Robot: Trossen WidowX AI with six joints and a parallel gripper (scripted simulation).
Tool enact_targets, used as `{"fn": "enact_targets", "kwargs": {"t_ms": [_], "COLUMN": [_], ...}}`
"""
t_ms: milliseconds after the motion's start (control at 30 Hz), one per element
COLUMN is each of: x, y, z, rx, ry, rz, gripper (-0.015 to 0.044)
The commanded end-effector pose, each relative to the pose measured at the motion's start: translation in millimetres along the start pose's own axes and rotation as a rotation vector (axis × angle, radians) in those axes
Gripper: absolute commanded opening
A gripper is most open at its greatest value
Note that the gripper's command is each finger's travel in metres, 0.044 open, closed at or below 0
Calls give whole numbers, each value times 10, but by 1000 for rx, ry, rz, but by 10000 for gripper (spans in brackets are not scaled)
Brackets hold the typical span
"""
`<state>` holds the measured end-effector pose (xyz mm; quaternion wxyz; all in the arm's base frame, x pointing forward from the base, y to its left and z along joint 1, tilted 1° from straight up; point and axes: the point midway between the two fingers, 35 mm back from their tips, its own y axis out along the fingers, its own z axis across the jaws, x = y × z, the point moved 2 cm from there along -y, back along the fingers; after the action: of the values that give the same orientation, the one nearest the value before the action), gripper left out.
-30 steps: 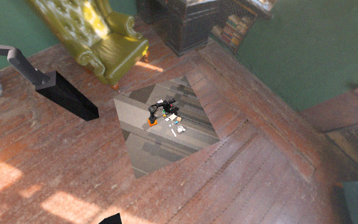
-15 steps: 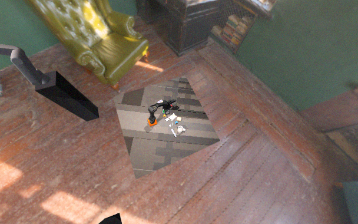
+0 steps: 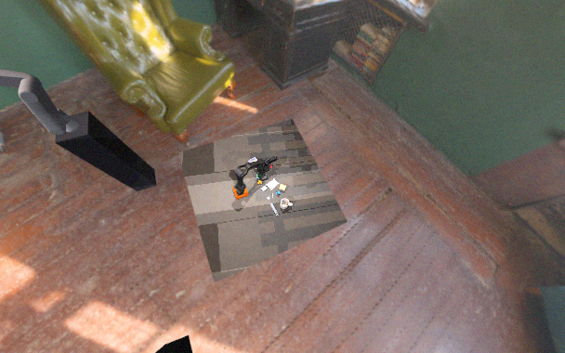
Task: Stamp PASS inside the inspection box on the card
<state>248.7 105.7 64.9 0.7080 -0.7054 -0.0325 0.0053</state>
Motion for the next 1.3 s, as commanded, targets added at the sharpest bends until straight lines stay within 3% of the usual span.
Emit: {"fn": "enact_targets", "kwargs": {"t_ms": [0,1267], "x": [6,13], "y": [-15,-448], "z": [-6,-13], "rx": [-5,-5], "ry": [0,0], "rz": [-3,-3], "gripper": [0,0]}}
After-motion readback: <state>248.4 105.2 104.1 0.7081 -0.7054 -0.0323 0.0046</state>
